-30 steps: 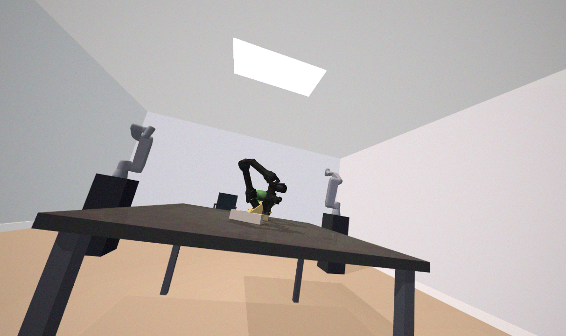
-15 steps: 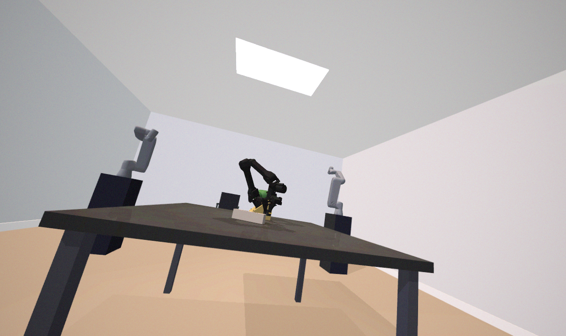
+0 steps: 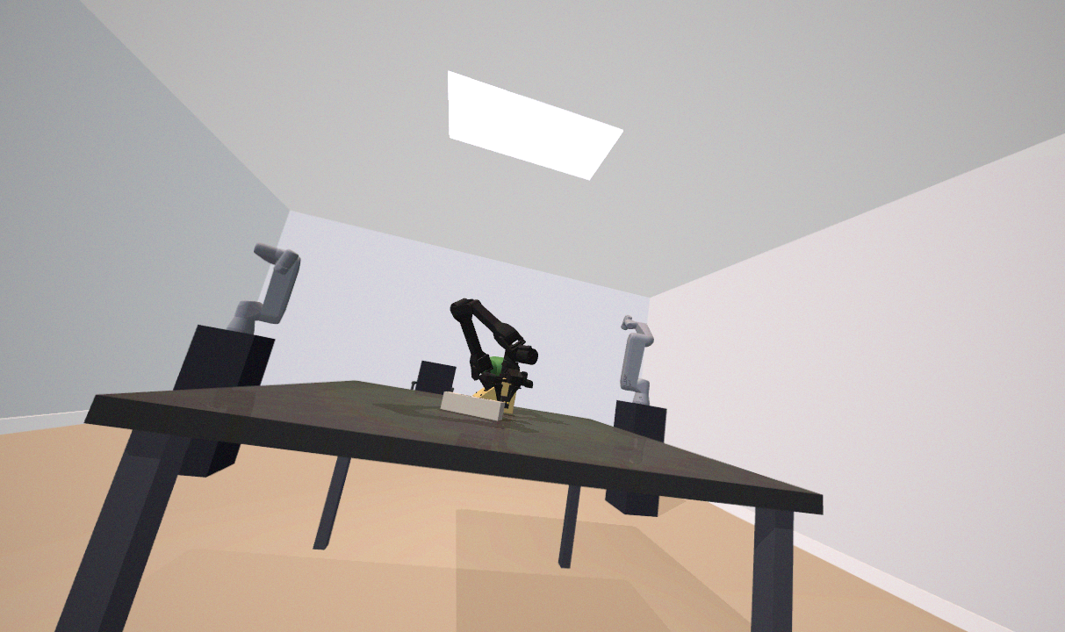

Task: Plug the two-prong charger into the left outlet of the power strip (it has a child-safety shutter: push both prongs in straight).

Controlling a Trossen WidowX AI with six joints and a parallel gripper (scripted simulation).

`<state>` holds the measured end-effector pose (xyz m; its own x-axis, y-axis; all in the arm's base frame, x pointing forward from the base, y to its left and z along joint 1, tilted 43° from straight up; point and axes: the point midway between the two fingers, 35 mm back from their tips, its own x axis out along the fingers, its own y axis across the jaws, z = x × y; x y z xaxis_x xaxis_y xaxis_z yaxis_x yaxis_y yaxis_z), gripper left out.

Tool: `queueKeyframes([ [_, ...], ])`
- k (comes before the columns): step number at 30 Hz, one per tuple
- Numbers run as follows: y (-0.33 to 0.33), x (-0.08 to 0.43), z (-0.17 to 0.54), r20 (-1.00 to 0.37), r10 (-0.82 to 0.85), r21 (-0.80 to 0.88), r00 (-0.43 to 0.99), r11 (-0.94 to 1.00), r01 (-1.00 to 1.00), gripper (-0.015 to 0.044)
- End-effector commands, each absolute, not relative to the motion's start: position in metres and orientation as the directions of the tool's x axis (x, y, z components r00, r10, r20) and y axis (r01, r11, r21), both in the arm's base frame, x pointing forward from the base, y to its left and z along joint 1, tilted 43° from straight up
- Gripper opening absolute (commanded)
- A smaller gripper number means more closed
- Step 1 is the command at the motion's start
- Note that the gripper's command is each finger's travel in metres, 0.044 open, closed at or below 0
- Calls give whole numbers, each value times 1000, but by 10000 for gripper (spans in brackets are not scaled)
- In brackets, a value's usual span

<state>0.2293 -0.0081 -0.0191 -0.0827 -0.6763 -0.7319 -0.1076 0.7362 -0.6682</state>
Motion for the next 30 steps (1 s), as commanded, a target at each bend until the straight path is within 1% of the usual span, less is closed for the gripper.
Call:
queueKeyframes([
  [1, -13, 230, -18, -734, -674, -675, -79, 738, -28, 0],
  [13, -27, 229, -18, -743, -664, -663, -79, 715, 222, 0],
  [25, -41, 227, -17, -750, -656, -612, -77, 645, 458, 0],
  [30, -43, 231, -15, -751, -656, -610, -77, 643, 463, 0],
])
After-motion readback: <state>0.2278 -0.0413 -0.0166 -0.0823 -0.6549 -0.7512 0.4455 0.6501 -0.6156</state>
